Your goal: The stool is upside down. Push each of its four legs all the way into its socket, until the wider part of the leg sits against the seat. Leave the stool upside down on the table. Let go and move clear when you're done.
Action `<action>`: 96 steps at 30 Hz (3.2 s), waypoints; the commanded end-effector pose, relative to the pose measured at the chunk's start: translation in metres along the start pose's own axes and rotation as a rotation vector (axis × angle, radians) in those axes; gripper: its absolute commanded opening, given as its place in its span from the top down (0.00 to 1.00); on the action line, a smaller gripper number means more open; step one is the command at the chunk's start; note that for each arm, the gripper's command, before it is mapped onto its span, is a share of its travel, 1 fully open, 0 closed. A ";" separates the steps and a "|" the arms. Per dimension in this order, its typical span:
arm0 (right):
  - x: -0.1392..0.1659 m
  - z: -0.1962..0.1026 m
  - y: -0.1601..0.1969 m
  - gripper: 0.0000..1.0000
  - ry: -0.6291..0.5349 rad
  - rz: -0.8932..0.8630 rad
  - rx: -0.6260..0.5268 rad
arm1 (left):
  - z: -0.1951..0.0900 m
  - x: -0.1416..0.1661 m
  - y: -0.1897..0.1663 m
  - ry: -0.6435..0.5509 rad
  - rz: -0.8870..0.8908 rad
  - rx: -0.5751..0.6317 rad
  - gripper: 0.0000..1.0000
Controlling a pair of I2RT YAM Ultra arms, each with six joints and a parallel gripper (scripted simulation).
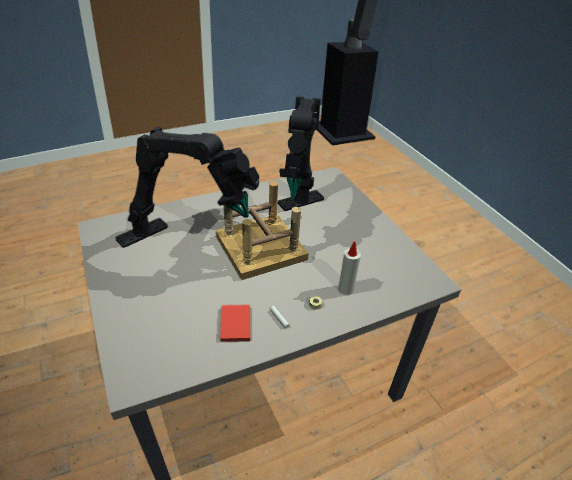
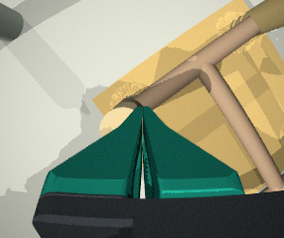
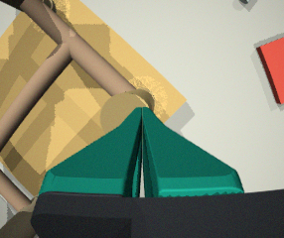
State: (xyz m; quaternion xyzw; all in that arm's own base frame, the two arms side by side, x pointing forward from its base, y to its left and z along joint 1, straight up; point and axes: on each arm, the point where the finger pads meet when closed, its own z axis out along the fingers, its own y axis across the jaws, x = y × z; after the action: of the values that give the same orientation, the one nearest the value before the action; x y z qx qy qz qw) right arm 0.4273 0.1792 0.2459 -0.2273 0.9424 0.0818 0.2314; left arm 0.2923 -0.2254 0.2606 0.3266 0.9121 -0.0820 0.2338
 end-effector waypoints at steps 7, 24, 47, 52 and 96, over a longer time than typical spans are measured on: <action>0.011 -0.015 0.008 1.00 0.141 0.050 0.085 | -0.007 0.016 0.015 0.111 -0.073 -0.037 1.00; -0.002 -0.013 0.010 1.00 0.102 0.044 0.067 | -0.003 0.014 0.014 0.054 -0.062 -0.032 1.00; -0.005 -0.027 0.011 1.00 0.068 0.043 0.068 | 0.006 0.011 0.012 0.013 -0.060 -0.031 1.00; 0.003 -0.012 0.009 1.00 0.091 0.046 0.076 | 0.008 0.011 0.012 0.018 -0.060 -0.031 1.00; 0.029 0.026 0.011 1.00 0.166 0.039 0.070 | 0.014 0.019 0.013 0.051 -0.065 -0.029 1.00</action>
State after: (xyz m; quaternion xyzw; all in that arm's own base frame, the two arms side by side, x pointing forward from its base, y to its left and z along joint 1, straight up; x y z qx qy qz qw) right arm 0.4171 0.1876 0.2270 -0.2059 0.9586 0.0415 0.1923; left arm 0.2880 -0.2036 0.2176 0.2988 0.9361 -0.0537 0.1776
